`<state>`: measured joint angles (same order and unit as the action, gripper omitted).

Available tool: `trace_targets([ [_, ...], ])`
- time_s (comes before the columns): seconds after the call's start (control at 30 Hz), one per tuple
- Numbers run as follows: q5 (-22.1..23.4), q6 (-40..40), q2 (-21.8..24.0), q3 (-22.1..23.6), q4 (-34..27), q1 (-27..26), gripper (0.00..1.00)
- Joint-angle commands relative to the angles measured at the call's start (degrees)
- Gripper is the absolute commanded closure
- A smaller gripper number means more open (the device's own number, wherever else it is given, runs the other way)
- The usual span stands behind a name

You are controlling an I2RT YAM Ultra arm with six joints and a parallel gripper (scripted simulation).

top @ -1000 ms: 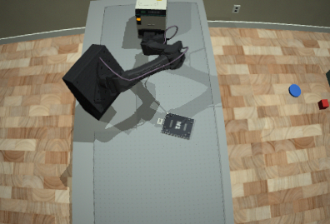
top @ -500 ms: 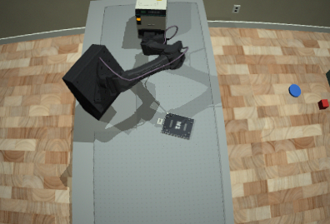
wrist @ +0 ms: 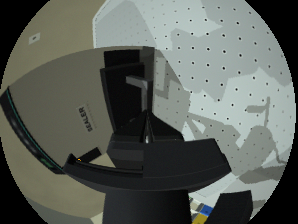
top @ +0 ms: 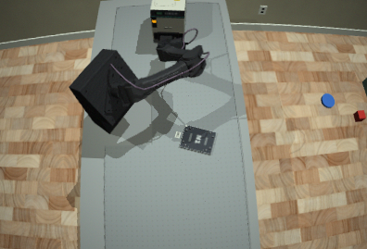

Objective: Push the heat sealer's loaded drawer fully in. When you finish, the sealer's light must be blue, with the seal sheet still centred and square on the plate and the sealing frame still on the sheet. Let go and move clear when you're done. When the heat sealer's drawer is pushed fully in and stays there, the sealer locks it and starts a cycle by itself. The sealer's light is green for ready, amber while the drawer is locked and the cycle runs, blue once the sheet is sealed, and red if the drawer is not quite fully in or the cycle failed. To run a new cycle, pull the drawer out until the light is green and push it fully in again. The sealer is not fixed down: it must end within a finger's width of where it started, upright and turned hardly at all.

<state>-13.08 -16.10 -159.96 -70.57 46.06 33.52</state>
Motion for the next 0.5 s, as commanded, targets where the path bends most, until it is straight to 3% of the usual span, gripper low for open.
trace_targets([
  [0.0,5.9,0.3,-5.4,-8.3,-1.8,-0.5,1.00],
  [0.47,6.3,1.0,-4.7,-6.6,-0.9,-1.2,1.00],
])
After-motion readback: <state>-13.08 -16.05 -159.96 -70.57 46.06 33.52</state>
